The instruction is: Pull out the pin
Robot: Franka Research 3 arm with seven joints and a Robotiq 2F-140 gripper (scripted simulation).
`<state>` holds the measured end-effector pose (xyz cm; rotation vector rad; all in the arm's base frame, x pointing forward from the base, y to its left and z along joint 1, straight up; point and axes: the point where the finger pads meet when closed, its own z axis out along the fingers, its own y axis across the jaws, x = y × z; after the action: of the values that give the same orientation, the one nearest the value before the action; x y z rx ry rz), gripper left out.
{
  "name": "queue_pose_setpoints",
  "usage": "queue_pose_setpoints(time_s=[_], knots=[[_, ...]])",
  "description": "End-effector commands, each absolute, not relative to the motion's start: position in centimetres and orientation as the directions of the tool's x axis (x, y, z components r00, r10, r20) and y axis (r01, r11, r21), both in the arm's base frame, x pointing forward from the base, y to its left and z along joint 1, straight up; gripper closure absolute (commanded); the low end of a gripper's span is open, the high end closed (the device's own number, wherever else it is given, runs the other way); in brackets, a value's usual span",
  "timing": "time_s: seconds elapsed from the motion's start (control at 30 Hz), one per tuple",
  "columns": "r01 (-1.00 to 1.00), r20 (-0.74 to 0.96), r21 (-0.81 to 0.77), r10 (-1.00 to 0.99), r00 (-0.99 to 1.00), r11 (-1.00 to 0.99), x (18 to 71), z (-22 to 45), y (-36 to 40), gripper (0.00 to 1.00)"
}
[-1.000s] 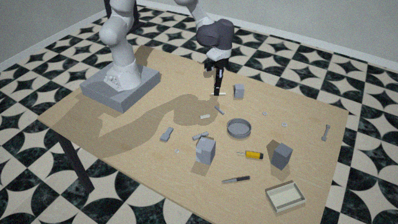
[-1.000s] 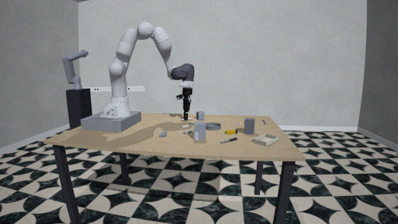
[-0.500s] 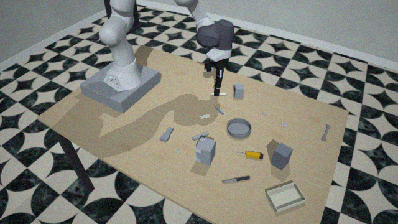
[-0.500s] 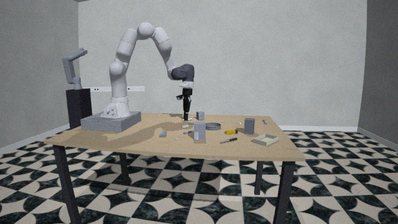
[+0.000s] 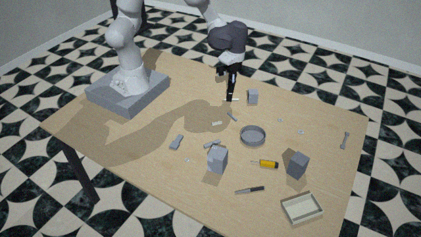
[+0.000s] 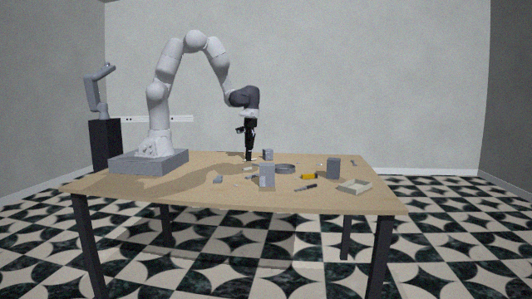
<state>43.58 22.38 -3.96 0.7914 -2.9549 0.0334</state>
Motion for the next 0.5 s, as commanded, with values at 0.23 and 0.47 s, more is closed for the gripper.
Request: queue_pose_setpoints(time_s=[0.23,0.47], knots=[[-0.507,0.082,-0.001,-0.505,-0.859,0.862,43.75,-3.98,22.37,0.9],[-0.508,0.082,-0.001,-0.506,-0.858,0.861,43.74,-3.98,22.34,0.9]])
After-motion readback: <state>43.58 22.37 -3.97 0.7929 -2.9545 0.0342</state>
